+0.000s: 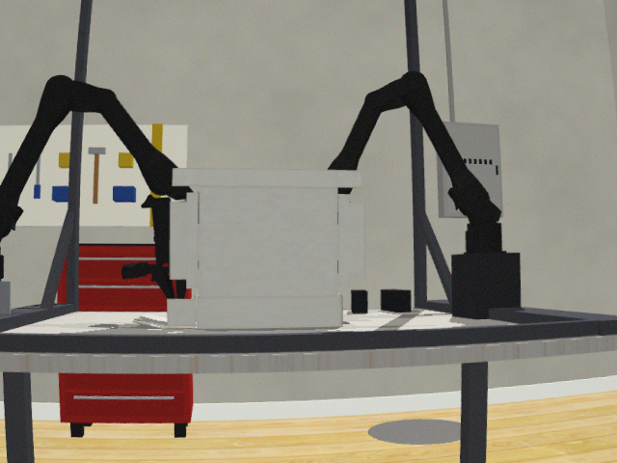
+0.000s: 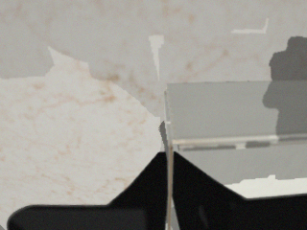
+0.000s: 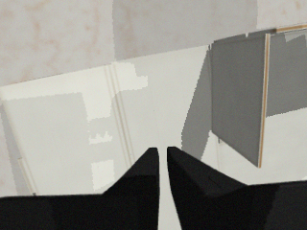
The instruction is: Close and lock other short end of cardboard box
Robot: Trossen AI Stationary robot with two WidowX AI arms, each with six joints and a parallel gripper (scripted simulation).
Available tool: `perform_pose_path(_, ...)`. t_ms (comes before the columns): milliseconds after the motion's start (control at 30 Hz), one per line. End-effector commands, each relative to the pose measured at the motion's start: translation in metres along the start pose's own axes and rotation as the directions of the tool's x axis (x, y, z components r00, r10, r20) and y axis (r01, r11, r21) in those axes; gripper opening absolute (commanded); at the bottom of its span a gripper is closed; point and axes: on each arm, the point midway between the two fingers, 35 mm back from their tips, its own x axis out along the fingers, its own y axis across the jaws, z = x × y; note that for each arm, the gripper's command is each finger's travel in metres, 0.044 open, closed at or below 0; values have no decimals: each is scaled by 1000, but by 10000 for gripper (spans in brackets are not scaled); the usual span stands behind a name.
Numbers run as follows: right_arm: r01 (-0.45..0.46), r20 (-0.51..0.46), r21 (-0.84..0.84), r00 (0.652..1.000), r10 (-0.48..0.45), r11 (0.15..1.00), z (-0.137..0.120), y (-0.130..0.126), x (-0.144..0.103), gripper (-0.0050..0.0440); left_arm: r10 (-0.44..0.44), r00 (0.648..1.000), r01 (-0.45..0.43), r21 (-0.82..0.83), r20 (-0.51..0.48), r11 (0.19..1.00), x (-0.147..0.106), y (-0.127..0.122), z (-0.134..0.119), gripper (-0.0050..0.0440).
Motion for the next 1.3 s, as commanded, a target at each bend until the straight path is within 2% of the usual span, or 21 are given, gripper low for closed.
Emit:
perform_pose_path(0, 15, 1, 214, 1000, -16, 977, 2, -7, -9, 0, 8, 1000, -8, -2, -19, 1000, -4, 2, -6, 0)
perform_pose_path(167, 8, -3, 441, 1000, -8, 897, 1, -8, -11, 0, 8, 1000, -8, -2, -19, 1000, -4, 2, -6, 0)
perform_pose_path(333, 4, -7, 643, 1000, 0, 766, 0, -8, -13, 0, 8, 1000, -8, -2, -19, 1000, -4, 2, -6, 0)
perform_pose_path(400, 4, -7, 643, 1000, 0, 766, 0, -8, -13, 0, 8, 1000, -8, -2, -19, 1000, -4, 2, -6, 0)
perform_pose_path(433, 4, -7, 716, 1000, 2, 698, 0, -8, -13, 0, 8, 1000, -8, -2, -19, 1000, -4, 2, -6, 0)
perform_pose_path(533, 4, -11, 814, 1000, 9, 582, -1, -8, -15, 0, 8, 1000, -8, -2, -19, 1000, -4, 2, -6, 0)
perform_pose_path(800, 11, -17, 973, 1000, 22, 232, -2, -9, -18, 0, 8, 1000, -8, -2, -19, 1000, -4, 2, -6, 0)
perform_pose_path(900, 17, -19, 996, 999, 27, 89, -3, -9, -19, 0, 8, 1000, -8, -2, -19, 1000, -4, 2, -6, 0)
perform_pose_path(967, 17, -19, 996, 999, 27, 89, -3, -9, -19, 0, 8, 1000, -8, -2, -19, 1000, -4, 2, -6, 0)
perform_pose_path(1000, 20, -20, 1000, 999, 28, -11, -3, -9, -19, 0, 8, 1000, -8, -2, -19, 1000, -4, 2, -6, 0)
perform_pose_path(1033, 24, -22, 998, 999, 32, -65, -3, -9, -20, 0, 8, 1000, -8, -2, -19, 1000, -4, 2, -6, 0)
perform_pose_path(1267, 42, -27, 919, 999, 43, -391, -5, -10, -23, 0, 8, 1000, -8, -2, -19, 1000, -4, 2, -6, 0)
